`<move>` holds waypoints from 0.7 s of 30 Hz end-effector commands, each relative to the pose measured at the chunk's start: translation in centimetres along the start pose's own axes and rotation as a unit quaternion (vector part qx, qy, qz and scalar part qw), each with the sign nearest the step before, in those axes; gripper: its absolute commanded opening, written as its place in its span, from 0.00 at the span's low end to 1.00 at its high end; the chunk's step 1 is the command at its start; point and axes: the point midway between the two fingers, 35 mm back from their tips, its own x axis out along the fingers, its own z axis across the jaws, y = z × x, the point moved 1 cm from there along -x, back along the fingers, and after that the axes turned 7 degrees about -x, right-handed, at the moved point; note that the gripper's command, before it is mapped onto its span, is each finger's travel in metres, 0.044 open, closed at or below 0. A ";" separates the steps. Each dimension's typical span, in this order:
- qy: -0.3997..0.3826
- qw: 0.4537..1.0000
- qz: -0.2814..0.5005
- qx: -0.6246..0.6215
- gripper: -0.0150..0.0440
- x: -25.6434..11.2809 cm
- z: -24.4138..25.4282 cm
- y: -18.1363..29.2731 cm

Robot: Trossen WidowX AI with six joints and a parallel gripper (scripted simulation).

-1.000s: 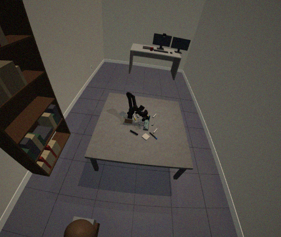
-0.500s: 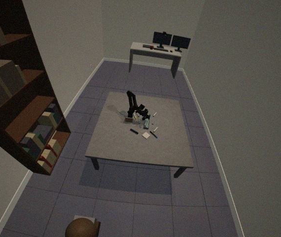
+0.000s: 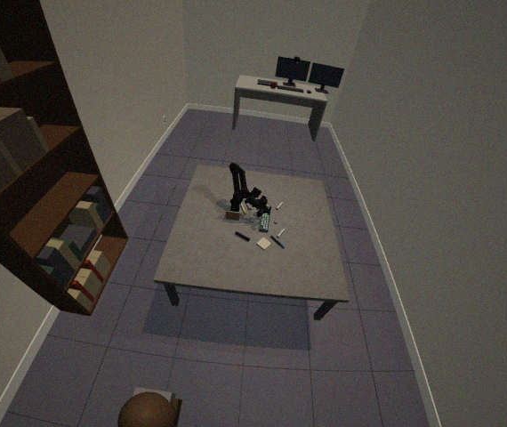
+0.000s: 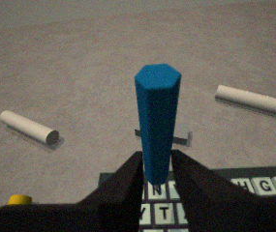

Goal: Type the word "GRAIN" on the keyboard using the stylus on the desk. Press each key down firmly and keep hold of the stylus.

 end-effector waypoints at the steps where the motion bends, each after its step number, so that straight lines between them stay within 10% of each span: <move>1: 0.003 1.000 0.002 0.005 0.39 0.1 -0.1 0.4; 21: 0.003 1.000 0.002 0.005 0.39 0.3 0.0 0.7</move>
